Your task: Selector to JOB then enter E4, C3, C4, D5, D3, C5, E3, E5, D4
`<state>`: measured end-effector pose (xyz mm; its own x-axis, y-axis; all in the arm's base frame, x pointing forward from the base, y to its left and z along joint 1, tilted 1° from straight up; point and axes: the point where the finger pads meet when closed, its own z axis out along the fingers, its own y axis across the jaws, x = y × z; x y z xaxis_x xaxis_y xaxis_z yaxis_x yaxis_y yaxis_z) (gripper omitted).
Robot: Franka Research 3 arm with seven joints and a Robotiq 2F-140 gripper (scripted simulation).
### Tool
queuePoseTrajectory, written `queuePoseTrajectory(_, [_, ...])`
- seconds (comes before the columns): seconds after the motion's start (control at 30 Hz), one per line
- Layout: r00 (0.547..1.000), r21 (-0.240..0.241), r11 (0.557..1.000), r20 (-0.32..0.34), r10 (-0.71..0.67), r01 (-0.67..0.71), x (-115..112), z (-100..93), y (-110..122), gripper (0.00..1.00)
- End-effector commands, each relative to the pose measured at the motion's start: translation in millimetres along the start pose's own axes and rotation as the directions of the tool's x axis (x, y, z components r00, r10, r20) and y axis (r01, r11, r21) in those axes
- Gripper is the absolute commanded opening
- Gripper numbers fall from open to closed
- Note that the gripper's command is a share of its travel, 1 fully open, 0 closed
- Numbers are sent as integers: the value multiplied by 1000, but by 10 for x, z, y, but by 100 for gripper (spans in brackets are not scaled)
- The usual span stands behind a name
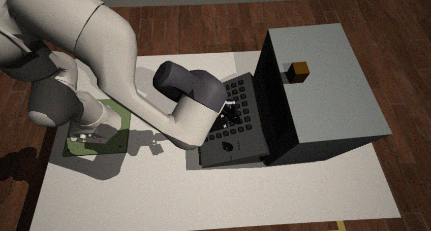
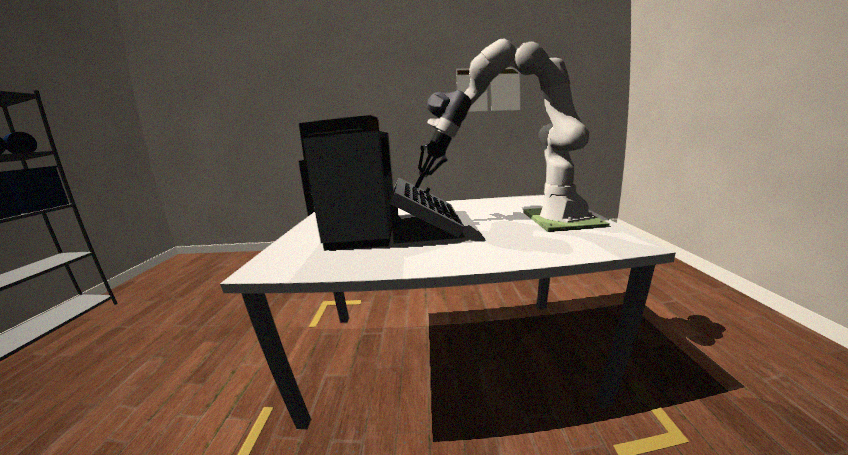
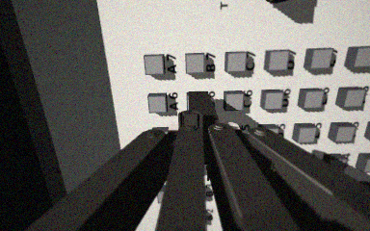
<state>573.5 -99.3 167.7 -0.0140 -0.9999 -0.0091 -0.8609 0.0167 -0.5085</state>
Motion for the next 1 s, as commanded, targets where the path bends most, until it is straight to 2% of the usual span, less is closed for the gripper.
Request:
queuePoseTrajectory(0.0, [1000, 5, 1000, -1, -15, 15, 6, 6, -14, 10])
queuePoseTrajectory(0.97, [1000, 5, 1000, -1, -15, 15, 5, 67, -15, 10])
